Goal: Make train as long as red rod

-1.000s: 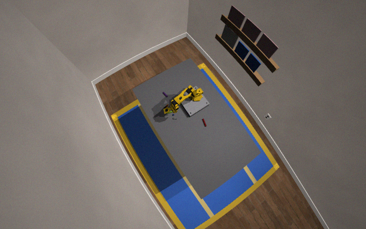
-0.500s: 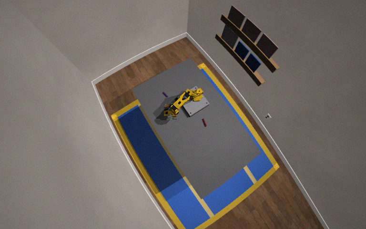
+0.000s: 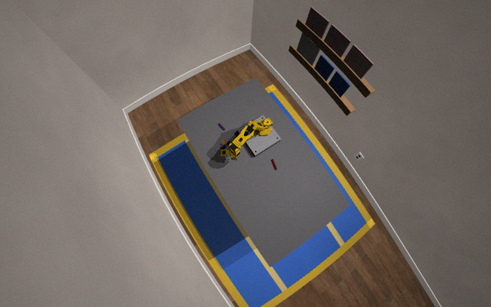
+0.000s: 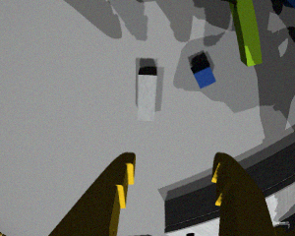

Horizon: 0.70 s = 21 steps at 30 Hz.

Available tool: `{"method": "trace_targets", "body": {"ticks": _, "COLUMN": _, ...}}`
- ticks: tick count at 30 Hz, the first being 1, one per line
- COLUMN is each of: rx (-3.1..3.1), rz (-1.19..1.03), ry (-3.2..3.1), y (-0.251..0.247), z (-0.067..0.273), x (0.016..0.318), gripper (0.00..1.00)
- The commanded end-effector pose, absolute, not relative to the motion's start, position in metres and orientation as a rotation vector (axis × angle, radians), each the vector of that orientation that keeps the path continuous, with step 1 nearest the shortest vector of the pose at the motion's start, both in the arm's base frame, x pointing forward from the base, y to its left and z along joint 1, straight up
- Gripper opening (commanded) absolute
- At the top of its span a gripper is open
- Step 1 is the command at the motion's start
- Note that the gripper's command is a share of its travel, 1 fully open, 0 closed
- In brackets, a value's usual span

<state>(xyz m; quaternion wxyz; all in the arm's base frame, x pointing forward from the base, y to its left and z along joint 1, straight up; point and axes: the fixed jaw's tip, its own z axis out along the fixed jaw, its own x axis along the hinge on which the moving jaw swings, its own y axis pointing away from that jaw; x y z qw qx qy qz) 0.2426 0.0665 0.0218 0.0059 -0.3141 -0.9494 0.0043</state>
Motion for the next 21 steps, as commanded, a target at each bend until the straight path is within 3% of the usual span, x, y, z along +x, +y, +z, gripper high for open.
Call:
{"method": "trace_targets", "body": {"ticks": 1, "rx": -0.993, "rz": 0.013, "ry": -2.967, "y": 0.0689, "z": 0.0201, "x": 0.2432, "gripper": 0.19}}
{"method": "trace_targets", "body": {"ticks": 21, "rx": -1.005, "rz": 0.002, "ry": -2.974, "y": 0.0735, "z": 0.0182, "x": 0.2464, "gripper": 0.19}}
